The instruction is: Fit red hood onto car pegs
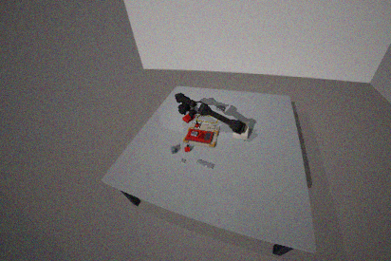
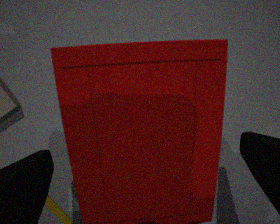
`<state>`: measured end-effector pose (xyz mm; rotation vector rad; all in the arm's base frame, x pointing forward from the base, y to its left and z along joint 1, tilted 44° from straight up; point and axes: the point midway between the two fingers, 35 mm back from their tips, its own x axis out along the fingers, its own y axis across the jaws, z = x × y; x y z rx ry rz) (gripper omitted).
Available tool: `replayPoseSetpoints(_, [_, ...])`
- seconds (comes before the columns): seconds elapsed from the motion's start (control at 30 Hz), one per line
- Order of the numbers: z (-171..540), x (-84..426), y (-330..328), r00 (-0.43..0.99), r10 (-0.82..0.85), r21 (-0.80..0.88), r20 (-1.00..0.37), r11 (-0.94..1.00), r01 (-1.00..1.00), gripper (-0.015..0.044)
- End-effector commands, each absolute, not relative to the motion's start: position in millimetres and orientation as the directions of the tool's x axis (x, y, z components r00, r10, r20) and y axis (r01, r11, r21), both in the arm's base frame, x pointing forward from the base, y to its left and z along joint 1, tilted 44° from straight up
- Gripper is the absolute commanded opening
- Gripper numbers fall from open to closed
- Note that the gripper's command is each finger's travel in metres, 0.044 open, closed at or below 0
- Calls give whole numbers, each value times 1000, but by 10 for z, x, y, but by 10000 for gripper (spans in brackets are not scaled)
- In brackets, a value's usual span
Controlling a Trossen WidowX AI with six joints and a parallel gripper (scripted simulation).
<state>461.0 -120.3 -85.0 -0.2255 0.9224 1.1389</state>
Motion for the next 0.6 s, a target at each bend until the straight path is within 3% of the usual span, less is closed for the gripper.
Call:
replayPoseSetpoints(0.0, [-874,4605,-1182,109,682,292,-723,444,-847,440])
replayPoseSetpoints(0.57, [-934,4614,-1124,107,685,296,-721,444,-846,440])
